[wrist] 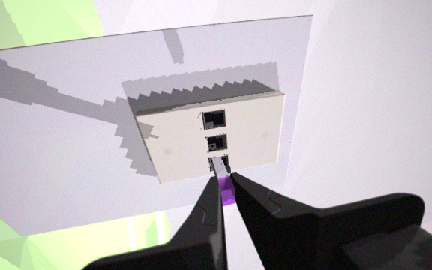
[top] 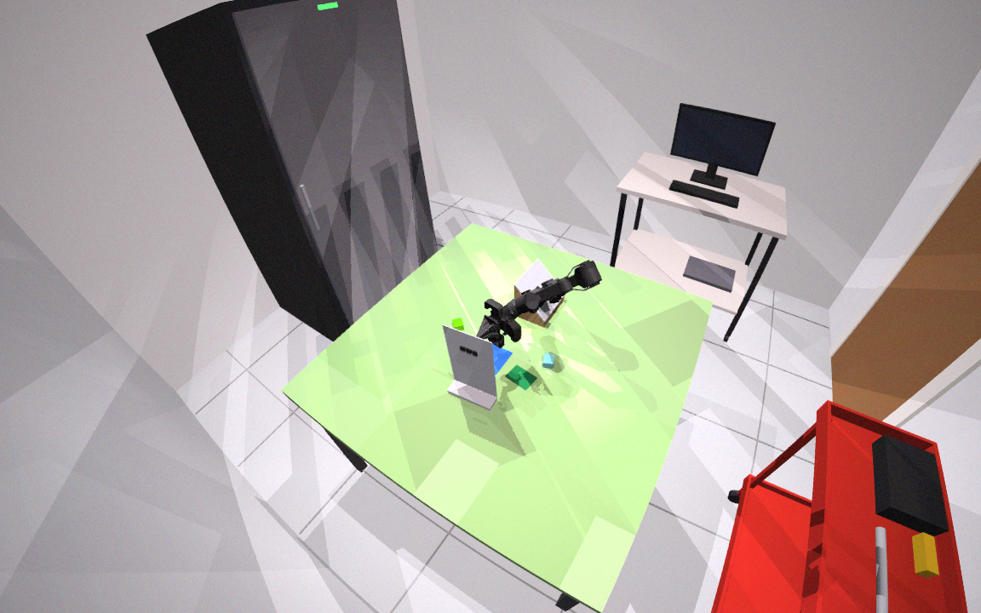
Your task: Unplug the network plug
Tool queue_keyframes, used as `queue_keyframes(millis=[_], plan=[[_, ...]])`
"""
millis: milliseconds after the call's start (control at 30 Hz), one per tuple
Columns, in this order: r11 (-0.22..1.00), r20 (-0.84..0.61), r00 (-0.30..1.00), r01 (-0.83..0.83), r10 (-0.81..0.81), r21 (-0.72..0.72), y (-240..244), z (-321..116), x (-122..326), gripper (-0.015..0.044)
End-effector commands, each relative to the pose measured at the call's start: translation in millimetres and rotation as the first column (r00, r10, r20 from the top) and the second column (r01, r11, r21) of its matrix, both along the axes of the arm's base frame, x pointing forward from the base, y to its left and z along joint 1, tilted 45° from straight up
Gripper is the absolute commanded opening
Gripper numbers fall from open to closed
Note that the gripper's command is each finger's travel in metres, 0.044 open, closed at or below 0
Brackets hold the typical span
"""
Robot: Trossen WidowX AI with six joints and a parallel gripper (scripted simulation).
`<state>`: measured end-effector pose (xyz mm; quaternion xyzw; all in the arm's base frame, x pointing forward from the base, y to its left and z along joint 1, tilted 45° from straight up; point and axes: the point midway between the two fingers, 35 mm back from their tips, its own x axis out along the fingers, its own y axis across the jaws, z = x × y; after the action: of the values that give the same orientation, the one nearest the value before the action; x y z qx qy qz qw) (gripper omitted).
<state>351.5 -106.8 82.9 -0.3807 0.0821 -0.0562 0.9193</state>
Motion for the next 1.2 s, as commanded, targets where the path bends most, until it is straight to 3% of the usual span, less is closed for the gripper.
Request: queue_keyframes(millis=[0, 1167], plan=[[1.000, -0.001, 1.000, -0.004, 0.004, -0.002, 1, 0, -3, 0.0000], [1.000, -0.010, 1.000, -0.005, 0.005, -0.002, -2, -4, -27, 0.0000]])
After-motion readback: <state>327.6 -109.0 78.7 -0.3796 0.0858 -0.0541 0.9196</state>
